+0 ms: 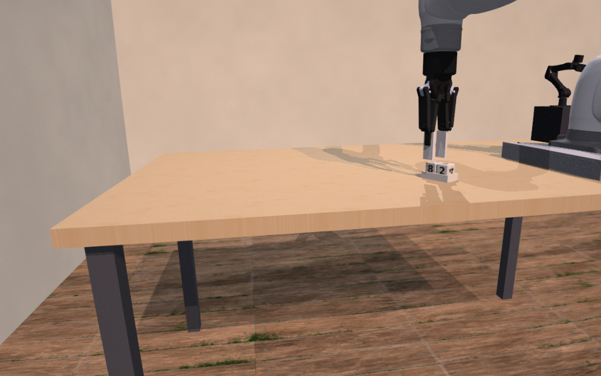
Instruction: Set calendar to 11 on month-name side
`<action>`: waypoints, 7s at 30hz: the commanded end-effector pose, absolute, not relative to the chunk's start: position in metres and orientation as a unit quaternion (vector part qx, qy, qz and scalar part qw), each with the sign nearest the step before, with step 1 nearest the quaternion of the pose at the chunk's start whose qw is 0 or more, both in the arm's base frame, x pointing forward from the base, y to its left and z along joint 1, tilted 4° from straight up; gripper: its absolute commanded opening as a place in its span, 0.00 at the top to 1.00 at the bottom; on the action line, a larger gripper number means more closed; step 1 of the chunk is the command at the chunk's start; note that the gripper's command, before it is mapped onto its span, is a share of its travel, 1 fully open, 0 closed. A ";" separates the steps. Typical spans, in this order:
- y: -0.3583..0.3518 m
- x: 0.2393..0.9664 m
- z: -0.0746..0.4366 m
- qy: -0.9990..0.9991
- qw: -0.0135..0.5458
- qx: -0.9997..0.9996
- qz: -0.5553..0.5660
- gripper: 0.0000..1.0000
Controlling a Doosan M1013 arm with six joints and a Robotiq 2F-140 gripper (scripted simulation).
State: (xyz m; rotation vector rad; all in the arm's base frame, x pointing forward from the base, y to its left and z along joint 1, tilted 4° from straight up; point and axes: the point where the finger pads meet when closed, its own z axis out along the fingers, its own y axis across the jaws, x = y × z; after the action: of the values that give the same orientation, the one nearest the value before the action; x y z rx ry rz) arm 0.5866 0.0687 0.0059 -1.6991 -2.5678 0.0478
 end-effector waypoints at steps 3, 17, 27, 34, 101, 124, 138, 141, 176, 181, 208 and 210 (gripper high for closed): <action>0.069 0.587 0.006 -0.833 0.031 -0.551 0.015 0.65; 0.069 0.587 0.006 -0.833 0.031 -0.551 0.015 0.65; 0.069 0.587 0.006 -0.833 0.031 -0.551 0.015 0.65; 0.069 0.587 0.005 -0.833 0.031 -0.551 0.015 0.65; 0.069 0.585 -0.022 -0.833 0.031 -0.551 0.015 0.76; 0.069 0.585 -0.022 -0.833 0.031 -0.551 0.015 0.76; 0.069 0.585 -0.019 -0.833 0.031 -0.551 0.015 0.76; 0.069 0.586 -0.009 -0.833 0.031 -0.551 0.015 0.76; 0.059 0.596 0.076 -0.882 0.032 -0.469 0.012 0.76; 0.051 0.600 0.075 -0.913 0.033 -0.407 0.010 0.76; 0.008 0.618 0.068 -0.999 0.034 -0.005 -0.004 0.76; 0.005 0.619 0.068 -0.999 0.034 0.025 -0.005 0.76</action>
State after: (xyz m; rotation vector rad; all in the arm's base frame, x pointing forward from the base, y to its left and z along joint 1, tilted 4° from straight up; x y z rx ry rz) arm 0.6167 0.0119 0.0688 -0.1450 -3.0706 0.0094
